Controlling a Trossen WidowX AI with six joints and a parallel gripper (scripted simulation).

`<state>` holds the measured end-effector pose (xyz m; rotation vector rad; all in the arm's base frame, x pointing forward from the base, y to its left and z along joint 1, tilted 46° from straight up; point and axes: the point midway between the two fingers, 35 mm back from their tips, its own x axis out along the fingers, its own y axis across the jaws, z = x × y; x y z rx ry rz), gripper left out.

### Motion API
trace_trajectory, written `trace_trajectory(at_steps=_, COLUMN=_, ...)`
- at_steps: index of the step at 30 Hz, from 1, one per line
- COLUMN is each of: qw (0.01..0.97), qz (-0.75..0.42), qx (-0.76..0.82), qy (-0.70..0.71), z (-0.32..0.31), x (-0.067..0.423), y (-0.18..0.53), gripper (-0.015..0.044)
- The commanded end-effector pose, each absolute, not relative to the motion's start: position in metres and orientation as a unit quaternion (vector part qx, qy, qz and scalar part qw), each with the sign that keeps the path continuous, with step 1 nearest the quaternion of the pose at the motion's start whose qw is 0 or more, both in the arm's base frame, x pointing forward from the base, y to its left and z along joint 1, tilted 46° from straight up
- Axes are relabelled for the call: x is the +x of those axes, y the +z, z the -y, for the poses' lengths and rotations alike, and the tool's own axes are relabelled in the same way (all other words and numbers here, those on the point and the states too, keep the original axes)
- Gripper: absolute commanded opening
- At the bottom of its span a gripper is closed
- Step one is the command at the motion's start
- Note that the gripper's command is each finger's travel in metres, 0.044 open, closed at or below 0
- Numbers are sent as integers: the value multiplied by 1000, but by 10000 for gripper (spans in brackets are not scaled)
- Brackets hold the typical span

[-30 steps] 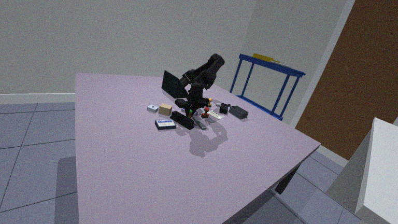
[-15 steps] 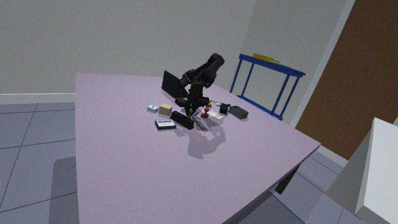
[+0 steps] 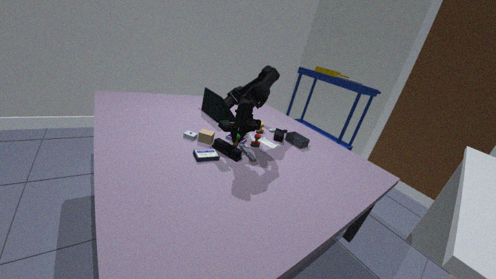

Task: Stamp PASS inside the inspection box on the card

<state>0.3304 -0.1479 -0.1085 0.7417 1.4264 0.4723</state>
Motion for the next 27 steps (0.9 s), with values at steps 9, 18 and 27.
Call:
trace_trajectory(at_steps=9, qw=671, qz=-632, qx=326, qy=210, z=153, x=331, y=-103, gripper=0)
trace_trajectory(at_steps=18, qw=671, qz=-632, qx=326, qy=210, z=156, x=330, y=-100, gripper=0)
trace_trajectory(at_steps=27, qw=671, qz=-632, qx=326, qy=210, z=160, x=330, y=-97, gripper=0)
